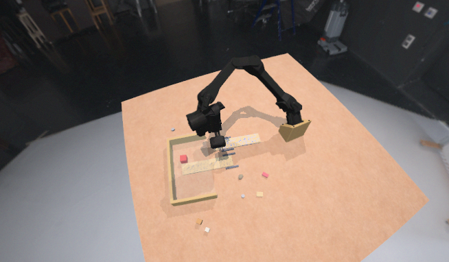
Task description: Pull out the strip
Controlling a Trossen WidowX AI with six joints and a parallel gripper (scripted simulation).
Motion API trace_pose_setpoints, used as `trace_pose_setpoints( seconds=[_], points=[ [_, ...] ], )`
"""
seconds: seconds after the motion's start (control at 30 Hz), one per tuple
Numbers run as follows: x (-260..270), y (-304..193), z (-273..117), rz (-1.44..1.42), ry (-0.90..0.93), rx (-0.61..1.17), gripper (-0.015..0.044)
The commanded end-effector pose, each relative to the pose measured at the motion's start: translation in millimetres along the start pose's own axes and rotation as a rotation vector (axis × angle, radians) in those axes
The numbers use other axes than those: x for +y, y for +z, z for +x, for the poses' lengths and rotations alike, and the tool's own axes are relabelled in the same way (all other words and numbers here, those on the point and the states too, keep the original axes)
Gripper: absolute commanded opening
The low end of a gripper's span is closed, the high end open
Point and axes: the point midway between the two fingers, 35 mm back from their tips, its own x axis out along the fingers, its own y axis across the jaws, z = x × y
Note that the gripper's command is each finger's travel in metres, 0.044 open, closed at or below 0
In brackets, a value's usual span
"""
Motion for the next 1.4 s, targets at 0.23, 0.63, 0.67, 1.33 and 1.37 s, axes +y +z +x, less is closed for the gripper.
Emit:
trace_pose_setpoints(
  seconds=[0.23, 0.63, 0.67, 1.33, 1.37],
  points=[
    [-1, 3, 17, -0.006, -0.006, 0.006, 0.025],
    [-1, 3, 37, -0.006, -0.007, 0.006, 0.025],
    [-1, 3, 39, -0.006, -0.007, 0.006, 0.025],
    [-1, 3, 55, -0.004, -0.004, 0.005, 0.0171],
    [-1, 3, 55, -0.004, -0.004, 0.005, 0.0145]
  ],
)
